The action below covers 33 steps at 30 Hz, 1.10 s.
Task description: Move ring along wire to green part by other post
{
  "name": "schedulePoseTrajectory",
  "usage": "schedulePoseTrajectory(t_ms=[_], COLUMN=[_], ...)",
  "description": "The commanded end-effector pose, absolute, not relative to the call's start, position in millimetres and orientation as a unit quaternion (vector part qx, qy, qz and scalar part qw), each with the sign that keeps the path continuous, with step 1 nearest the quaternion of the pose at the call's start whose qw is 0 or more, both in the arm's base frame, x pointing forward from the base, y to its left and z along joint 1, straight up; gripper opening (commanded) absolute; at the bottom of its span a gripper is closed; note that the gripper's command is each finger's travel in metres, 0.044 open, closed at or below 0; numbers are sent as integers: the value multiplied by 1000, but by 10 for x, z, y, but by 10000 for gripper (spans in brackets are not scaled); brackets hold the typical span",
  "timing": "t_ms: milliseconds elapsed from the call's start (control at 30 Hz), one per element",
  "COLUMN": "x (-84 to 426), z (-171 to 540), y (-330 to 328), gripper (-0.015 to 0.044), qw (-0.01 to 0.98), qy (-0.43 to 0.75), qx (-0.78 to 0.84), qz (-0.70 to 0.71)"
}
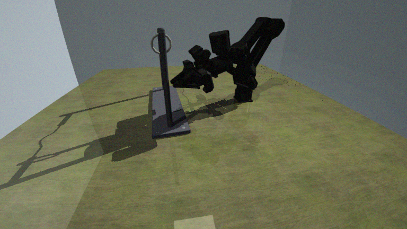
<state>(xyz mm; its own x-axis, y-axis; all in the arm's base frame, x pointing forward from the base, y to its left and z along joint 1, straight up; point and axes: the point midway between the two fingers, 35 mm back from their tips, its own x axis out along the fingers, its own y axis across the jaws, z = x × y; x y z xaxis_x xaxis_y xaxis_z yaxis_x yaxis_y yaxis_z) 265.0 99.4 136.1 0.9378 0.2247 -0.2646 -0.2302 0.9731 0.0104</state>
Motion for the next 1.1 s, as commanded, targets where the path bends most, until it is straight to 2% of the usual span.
schedulePoseTrajectory(t_ms=[0,100,467,1067], x=[2649,2649,2259,2259], z=[1356,1356,1447,1447], y=[985,985,886,886], gripper=[160,160,440,440], qw=[985,985,984,984], qy=[134,134,134,134], qx=[-8,-8,-10,-10], qz=[112,112,116,116])
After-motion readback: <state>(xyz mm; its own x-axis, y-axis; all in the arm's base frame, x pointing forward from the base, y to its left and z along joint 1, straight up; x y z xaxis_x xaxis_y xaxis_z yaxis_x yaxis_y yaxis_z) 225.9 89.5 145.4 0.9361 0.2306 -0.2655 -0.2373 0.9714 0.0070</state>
